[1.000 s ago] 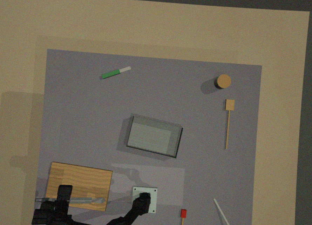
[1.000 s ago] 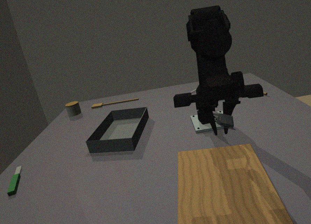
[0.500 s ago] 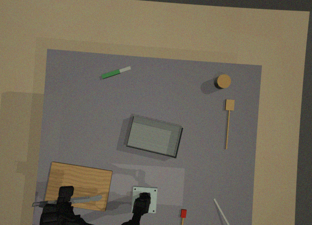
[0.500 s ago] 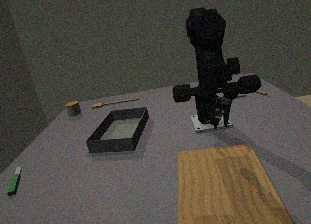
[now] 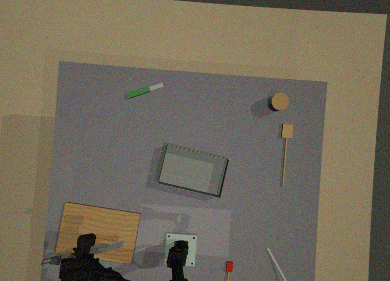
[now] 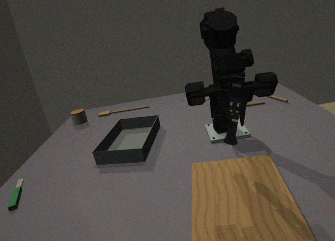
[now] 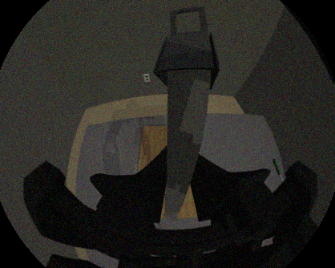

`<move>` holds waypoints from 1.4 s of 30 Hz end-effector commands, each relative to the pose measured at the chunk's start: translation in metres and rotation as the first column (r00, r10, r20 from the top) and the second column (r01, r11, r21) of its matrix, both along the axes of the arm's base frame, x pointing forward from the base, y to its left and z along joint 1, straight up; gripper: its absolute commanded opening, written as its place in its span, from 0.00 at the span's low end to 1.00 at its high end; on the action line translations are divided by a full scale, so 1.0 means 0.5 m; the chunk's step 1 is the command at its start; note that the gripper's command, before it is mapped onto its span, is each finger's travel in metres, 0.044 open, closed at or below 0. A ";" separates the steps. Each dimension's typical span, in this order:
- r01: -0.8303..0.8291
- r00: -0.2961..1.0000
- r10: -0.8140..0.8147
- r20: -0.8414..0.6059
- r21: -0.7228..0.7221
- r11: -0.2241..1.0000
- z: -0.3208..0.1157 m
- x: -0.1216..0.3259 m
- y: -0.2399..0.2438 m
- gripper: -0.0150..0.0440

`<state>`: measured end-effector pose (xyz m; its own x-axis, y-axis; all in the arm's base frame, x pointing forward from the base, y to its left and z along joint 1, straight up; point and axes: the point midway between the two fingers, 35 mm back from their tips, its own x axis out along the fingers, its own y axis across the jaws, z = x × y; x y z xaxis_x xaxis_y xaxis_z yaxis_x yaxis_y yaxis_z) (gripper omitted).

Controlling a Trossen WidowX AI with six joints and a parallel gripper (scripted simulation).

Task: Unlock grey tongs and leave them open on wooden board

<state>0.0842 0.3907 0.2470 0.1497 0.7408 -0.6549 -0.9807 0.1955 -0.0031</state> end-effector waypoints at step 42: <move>-0.019 0.997 -0.010 0.073 0.381 0.924 0.052 -0.016 -0.067 0.00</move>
